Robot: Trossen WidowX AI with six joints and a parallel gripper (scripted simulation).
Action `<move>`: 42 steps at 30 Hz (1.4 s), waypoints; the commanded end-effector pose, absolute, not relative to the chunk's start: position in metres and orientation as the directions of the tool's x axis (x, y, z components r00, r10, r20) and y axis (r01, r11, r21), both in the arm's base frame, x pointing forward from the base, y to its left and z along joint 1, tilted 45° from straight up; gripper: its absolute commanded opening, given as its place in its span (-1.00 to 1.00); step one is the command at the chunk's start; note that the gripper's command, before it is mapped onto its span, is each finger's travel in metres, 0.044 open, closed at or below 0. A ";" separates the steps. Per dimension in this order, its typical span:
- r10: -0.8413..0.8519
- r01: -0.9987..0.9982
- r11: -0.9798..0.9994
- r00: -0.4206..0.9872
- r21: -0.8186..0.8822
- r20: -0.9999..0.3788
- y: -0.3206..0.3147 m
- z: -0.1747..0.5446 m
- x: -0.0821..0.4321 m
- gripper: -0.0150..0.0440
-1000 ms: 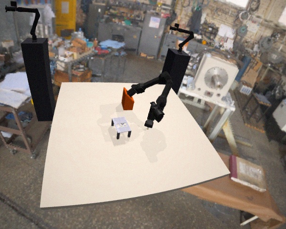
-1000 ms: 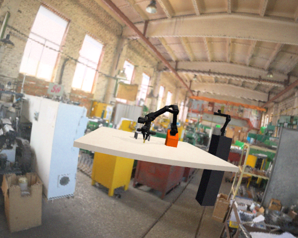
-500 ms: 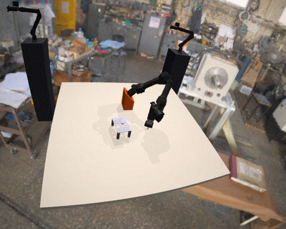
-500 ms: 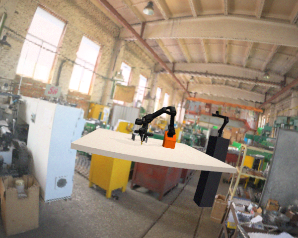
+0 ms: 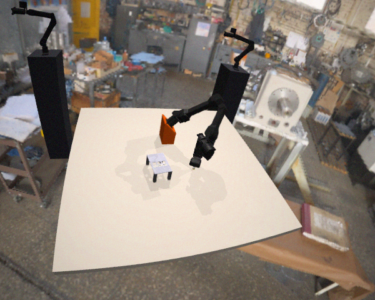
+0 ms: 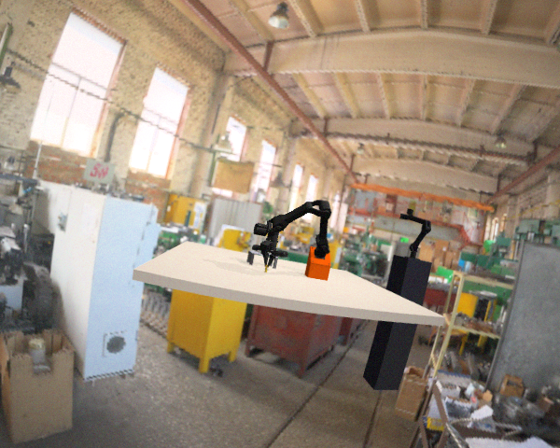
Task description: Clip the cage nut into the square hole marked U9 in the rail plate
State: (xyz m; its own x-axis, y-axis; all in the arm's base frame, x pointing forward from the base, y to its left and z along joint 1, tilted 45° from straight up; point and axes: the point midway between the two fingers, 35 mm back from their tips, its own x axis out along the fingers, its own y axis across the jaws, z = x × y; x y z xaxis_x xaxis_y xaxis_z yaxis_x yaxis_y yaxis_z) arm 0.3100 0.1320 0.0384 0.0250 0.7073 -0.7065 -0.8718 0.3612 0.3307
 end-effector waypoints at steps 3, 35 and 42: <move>0.707 -0.870 0.363 0.023 0.335 -0.707 0.133 0.038 0.310 -0.40; 0.704 -0.867 0.368 0.023 0.337 -0.710 0.055 0.109 0.309 -0.40; 0.694 -0.751 0.489 0.026 0.444 -0.720 0.023 0.081 0.320 -0.40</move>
State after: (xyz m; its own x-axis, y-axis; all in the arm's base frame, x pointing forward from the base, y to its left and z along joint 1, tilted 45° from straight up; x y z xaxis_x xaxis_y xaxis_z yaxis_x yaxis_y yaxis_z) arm 0.3157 0.0396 0.0969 0.0316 0.7000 -0.7134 -0.8163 0.4300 0.3857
